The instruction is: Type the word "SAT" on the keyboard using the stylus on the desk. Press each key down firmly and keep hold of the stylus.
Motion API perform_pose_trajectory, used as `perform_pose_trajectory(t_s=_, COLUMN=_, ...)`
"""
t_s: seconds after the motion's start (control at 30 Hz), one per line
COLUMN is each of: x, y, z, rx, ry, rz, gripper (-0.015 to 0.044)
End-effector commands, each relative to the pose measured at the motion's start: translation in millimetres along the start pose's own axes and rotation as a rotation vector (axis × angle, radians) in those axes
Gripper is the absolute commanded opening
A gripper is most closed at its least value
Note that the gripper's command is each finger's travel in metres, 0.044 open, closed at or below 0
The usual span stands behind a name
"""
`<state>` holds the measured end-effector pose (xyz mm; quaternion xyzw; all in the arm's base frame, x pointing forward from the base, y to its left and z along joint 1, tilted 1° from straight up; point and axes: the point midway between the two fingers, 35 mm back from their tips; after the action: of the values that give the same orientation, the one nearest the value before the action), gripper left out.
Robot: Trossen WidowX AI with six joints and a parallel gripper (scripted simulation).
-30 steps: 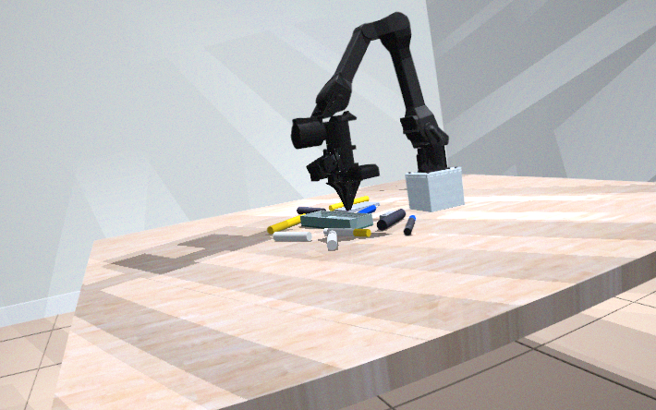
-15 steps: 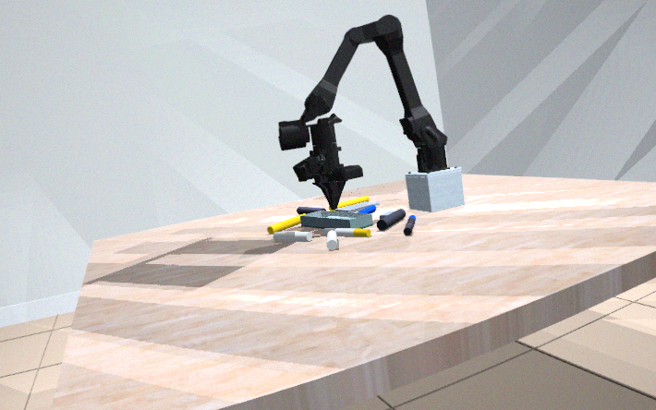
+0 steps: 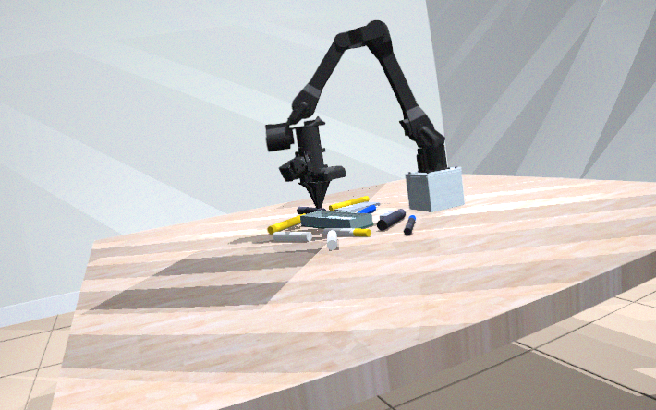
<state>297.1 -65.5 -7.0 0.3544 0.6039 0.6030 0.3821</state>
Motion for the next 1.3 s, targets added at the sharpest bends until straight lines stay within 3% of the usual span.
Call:
perform_pose_trajectory(t_s=0.0, x=-3.9, y=0.7, z=0.9, rx=-0.001, ry=0.006, rz=-0.002, gripper=0.0)
perform_pose_trajectory(t_s=0.27, x=24.3, y=0.0, z=-26.4, rx=0.002, ry=0.006, rz=0.001, gripper=0.0)
perform_pose_trajectory(t_s=0.73, x=27.7, y=0.0, z=-27.0, rx=0.002, ry=0.006, rz=0.001, gripper=0.0)
perform_pose_trajectory(t_s=0.97, x=100.8, y=-0.1, z=-20.8, rx=0.001, ry=0.006, rz=0.009, gripper=0.0)
perform_pose_trajectory(t_s=1.27, x=102.8, y=-0.2, z=-21.0, rx=0.001, ry=0.006, rz=0.009, gripper=0.0)
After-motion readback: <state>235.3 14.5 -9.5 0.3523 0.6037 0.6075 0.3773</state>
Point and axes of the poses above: the point midway between the two fingers, 35 mm back from their tips, its own y axis back along the fingers, its own x axis across the jaws, z = x × y, and after that the axes turned 5 degrees about y, right-handed
